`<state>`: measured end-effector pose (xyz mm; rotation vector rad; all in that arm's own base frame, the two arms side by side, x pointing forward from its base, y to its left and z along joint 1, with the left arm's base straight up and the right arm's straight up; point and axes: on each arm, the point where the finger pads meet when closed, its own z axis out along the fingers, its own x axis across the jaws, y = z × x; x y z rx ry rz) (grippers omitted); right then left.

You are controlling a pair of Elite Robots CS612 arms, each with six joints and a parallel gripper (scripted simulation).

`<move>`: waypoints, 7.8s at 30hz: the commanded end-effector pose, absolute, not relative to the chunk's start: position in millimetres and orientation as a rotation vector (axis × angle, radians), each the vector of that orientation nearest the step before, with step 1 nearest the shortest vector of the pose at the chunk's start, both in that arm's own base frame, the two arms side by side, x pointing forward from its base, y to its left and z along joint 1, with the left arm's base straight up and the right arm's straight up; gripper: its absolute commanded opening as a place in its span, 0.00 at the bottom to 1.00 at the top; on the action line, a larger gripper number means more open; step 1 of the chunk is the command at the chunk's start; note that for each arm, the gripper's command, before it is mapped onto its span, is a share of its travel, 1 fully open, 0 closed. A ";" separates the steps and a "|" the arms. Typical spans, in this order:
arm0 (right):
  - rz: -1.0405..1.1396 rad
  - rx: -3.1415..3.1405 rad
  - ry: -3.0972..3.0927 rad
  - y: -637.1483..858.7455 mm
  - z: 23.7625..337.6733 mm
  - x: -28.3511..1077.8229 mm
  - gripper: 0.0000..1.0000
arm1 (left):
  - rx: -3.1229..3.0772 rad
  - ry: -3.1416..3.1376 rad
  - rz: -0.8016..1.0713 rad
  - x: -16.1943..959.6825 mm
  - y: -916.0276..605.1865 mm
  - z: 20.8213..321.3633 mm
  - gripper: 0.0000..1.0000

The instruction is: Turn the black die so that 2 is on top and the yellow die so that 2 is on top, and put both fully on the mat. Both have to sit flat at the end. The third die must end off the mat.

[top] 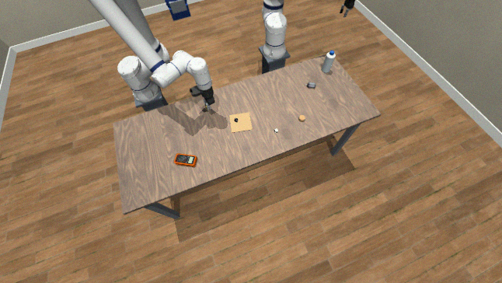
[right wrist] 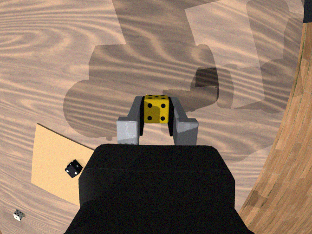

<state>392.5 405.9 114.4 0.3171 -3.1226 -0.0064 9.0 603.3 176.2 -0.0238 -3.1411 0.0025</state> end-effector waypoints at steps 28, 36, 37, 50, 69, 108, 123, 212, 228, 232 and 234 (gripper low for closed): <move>-0.012 -0.379 -3.119 412.2 111.5 392.6 0.40 | -0.024 -3.141 0.000 9.1 603.9 177.0 1.00; -0.228 -0.375 -3.134 411.8 113.2 392.3 0.40 | -0.024 -3.141 0.000 9.1 603.9 177.0 1.00; -0.279 -0.377 -3.131 411.2 112.0 392.3 0.40 | -0.024 -3.141 0.000 9.1 603.9 177.0 1.00; -0.858 -0.374 -3.066 407.1 108.7 391.2 0.40 | -0.024 -3.141 0.000 9.1 603.9 177.0 1.00; -1.583 -0.344 -2.826 402.3 106.1 390.2 0.40 | -0.024 -3.141 0.000 9.1 603.9 177.0 1.00; -1.673 -0.339 -2.785 401.6 68.2 389.6 0.40 | -0.024 -3.141 0.000 9.1 603.9 177.0 1.00; -1.673 -0.339 -2.785 401.9 35.0 389.7 0.40 | -0.024 -3.141 0.000 9.1 603.9 177.0 1.00; -1.673 -0.339 -2.785 401.9 19.9 389.7 0.64 | -0.024 -3.141 0.000 9.1 603.9 177.0 1.00; -1.673 -0.339 -2.785 401.9 19.9 389.7 0.70 | -0.024 -3.141 0.000 9.1 603.9 177.0 1.00; -1.673 -0.339 -2.785 401.9 19.9 389.7 0.70 | -0.024 -3.141 0.000 9.1 603.9 177.0 1.00; -1.673 -0.339 -2.785 401.9 19.9 389.7 0.70 | -0.024 -3.141 0.000 9.1 603.9 177.0 1.00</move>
